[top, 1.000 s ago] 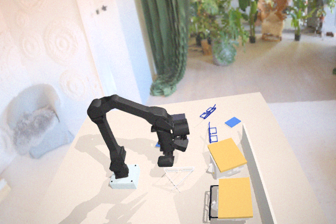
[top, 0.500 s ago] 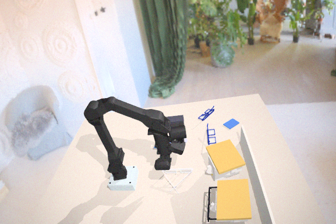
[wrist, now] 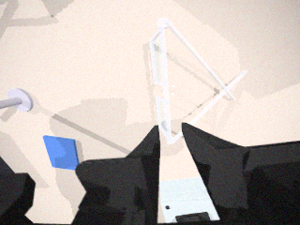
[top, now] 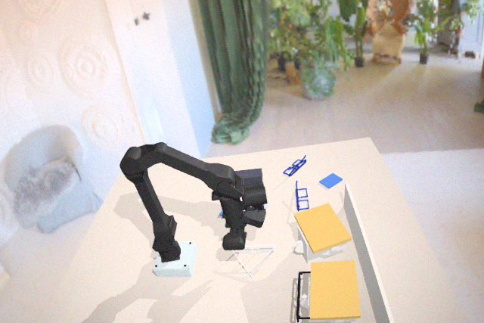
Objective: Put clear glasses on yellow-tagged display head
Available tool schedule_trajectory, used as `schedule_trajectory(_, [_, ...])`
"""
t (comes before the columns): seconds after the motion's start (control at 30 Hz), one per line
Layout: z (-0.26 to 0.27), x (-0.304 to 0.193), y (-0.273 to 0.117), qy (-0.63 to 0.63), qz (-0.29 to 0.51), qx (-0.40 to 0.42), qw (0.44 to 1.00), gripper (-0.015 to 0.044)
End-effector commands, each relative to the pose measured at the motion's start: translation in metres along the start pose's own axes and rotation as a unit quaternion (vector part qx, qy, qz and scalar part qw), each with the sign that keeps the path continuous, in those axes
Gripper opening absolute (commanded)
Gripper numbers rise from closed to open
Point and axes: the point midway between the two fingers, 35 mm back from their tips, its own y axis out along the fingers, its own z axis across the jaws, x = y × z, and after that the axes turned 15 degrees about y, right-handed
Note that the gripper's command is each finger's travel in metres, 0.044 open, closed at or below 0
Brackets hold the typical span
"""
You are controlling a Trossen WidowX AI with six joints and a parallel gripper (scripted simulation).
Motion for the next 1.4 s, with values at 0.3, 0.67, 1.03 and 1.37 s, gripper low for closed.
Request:
schedule_trajectory(0.3, [0.0,-0.003,0.026,0.002,0.007,-0.004,1.0,0.012])
schedule_trajectory(0.67, [0.001,-0.005,0.044,0.002,0.008,-0.004,1.0,0.012])
schedule_trajectory(1.03, [0.001,-0.005,0.046,0.002,0.008,-0.004,1.0,0.012])
schedule_trajectory(1.37, [-0.004,-0.004,0.046,0.002,0.008,-0.004,1.0,0.012])
